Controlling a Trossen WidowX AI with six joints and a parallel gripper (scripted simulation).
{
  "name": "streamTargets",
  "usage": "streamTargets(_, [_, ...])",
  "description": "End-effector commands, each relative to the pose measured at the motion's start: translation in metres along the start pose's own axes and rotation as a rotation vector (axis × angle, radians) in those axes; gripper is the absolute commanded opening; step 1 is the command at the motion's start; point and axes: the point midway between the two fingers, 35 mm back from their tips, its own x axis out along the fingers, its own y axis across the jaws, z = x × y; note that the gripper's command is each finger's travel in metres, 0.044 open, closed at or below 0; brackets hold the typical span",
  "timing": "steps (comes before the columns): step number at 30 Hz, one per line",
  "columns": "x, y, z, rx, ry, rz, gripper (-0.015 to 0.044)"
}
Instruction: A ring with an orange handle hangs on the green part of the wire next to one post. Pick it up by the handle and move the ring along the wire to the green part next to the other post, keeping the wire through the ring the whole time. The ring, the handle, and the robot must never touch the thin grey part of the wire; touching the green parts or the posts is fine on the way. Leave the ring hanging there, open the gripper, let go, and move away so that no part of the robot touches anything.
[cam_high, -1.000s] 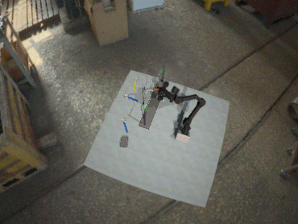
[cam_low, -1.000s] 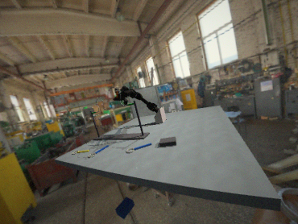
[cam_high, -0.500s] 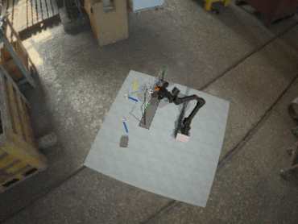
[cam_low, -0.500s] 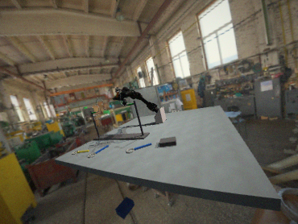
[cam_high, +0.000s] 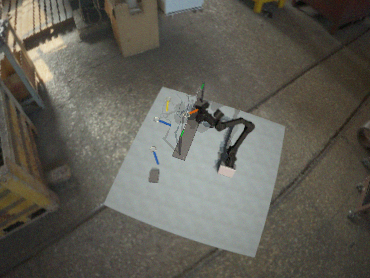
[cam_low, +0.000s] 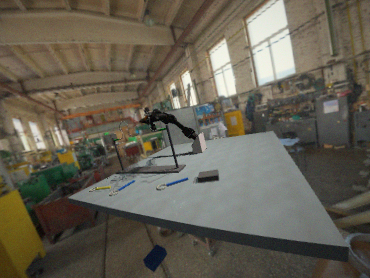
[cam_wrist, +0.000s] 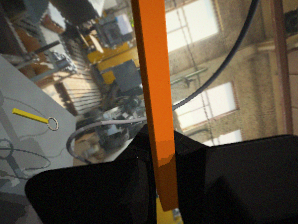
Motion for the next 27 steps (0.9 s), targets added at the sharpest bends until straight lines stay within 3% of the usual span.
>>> streamTargets(1, [0.000,-0.001,0.001,-0.056,-0.011,-0.030,-0.0150])
streamTargets(27, [0.000,-0.014,0.004,-0.357,-0.047,-0.194,-0.0150])
